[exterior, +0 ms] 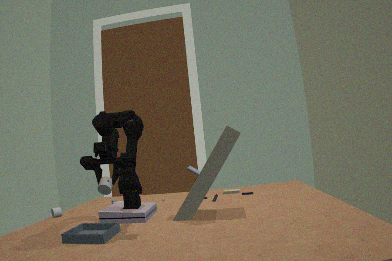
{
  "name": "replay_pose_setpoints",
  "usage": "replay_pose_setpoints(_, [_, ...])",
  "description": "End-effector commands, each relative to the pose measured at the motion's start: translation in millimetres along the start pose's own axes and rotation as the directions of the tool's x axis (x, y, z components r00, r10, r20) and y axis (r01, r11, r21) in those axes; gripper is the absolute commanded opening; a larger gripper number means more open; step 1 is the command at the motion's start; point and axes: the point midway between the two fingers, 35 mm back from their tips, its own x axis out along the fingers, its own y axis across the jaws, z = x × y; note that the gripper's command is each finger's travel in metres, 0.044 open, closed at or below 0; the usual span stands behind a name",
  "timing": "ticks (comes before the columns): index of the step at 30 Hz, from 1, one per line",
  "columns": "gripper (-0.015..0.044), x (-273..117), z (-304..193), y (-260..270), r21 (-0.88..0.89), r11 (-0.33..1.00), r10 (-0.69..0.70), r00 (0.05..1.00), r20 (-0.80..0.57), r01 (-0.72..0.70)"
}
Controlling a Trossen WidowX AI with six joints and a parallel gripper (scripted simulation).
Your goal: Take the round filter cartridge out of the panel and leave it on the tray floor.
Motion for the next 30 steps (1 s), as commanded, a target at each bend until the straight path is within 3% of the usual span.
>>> replay_pose_setpoints(1, [0.0000, 11.6, -6.5, -18.4, 0.059, 0.998, -0.037, 0.999, 0.005, 0.036])
replay_pose_setpoints(13, [0.0000, 42.0, -40.7, -70.3, 0.224, 0.965, -0.135, 0.991, -0.010, 0.134])
replay_pose_setpoints(30, [0.0000, 96.3, -70.0, -73.6, 0.233, 0.963, -0.139, 0.990, -0.011, 0.137])
